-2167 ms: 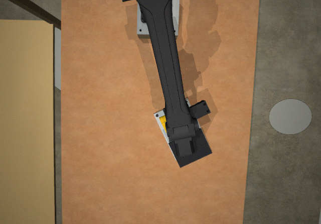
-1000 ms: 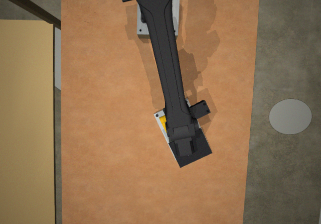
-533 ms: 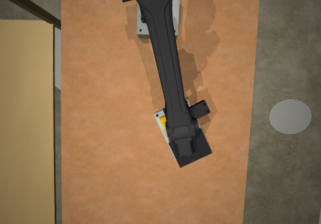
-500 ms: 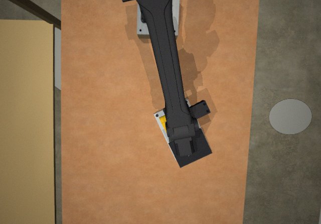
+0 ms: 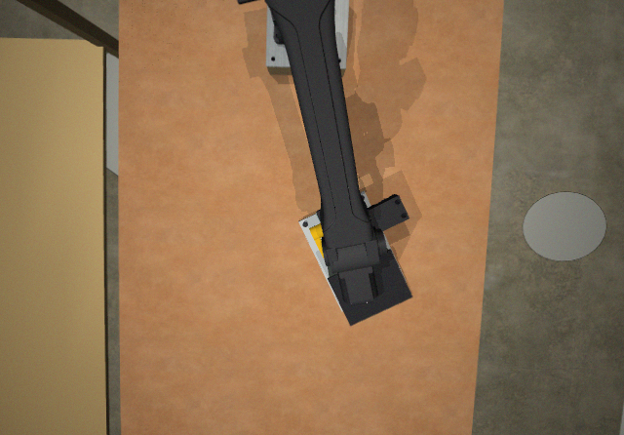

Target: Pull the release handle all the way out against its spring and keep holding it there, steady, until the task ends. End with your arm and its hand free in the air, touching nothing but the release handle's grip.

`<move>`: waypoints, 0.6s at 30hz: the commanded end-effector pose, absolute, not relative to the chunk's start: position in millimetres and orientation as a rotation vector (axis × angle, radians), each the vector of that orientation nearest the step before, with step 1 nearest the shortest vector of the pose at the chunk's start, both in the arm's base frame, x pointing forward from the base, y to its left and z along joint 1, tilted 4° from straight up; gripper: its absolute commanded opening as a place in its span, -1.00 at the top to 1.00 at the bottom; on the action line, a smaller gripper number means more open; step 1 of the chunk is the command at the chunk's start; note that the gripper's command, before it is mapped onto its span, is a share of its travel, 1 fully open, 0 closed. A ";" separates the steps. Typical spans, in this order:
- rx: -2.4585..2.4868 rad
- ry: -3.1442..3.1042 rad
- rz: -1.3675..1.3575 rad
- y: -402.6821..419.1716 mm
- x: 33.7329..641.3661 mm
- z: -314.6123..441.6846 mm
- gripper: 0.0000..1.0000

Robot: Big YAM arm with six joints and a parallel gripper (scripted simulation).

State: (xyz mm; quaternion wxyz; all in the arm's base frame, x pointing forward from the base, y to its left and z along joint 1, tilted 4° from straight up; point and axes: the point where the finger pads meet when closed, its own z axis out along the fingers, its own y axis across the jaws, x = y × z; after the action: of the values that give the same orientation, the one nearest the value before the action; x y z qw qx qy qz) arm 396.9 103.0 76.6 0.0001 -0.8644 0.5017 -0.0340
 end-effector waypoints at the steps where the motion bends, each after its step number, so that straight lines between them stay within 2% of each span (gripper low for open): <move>1: -2.709 1.548 -0.141 105.7 403.6 84.6 -0.06; 18: -2.709 1.547 -0.142 105.9 403.3 84.6 -0.06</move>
State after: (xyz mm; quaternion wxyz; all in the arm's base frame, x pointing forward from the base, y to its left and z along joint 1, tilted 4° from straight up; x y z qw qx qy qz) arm 396.9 103.0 76.6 0.0001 -0.8646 0.5014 -0.0340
